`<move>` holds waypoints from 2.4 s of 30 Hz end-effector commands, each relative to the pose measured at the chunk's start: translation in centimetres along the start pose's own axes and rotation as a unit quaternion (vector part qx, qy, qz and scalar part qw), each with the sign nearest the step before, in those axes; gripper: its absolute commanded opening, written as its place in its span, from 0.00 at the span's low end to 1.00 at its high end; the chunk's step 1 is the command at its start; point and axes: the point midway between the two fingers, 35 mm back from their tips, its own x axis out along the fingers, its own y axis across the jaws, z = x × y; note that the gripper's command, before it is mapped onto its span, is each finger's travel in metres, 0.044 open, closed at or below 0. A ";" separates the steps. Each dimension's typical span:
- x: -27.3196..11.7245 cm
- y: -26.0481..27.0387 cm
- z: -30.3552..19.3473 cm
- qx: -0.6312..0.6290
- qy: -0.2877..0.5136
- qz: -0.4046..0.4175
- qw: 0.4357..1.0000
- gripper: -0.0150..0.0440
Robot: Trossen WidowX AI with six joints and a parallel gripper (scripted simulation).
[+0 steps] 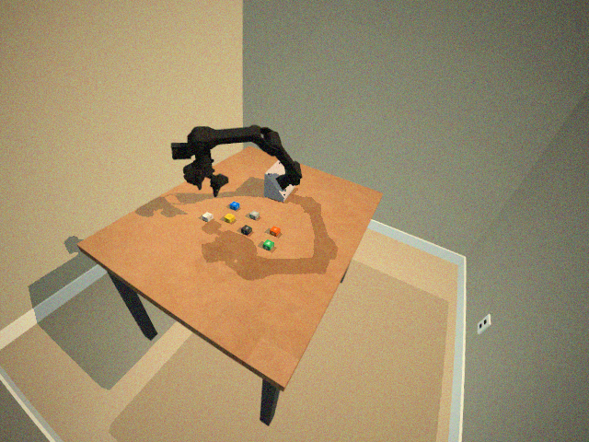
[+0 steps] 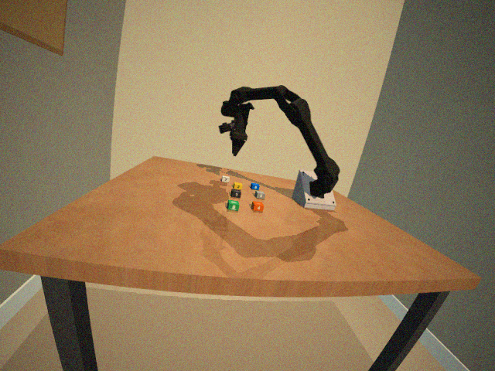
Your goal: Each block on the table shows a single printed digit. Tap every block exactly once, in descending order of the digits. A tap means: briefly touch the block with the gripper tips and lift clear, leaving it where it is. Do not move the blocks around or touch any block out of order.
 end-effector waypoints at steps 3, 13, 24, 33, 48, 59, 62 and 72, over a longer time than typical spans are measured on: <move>0.0 -0.4 0.4 -0.013 0.001 -0.004 1.000 0.93; 0.0 -0.4 0.4 -0.013 0.001 -0.004 1.000 0.93; 0.0 0.3 0.6 -0.015 0.002 -0.004 1.000 0.93; -0.7 13.8 2.9 -0.016 0.001 -0.011 1.000 0.93; 0.2 29.8 -0.3 -0.012 0.003 0.004 1.000 0.93; 8.2 30.0 -0.3 -0.013 0.003 0.006 1.000 0.53; 8.2 30.0 -0.3 -0.013 0.003 0.006 1.000 0.40; 8.2 30.0 -0.3 -0.013 0.003 0.006 1.000 0.29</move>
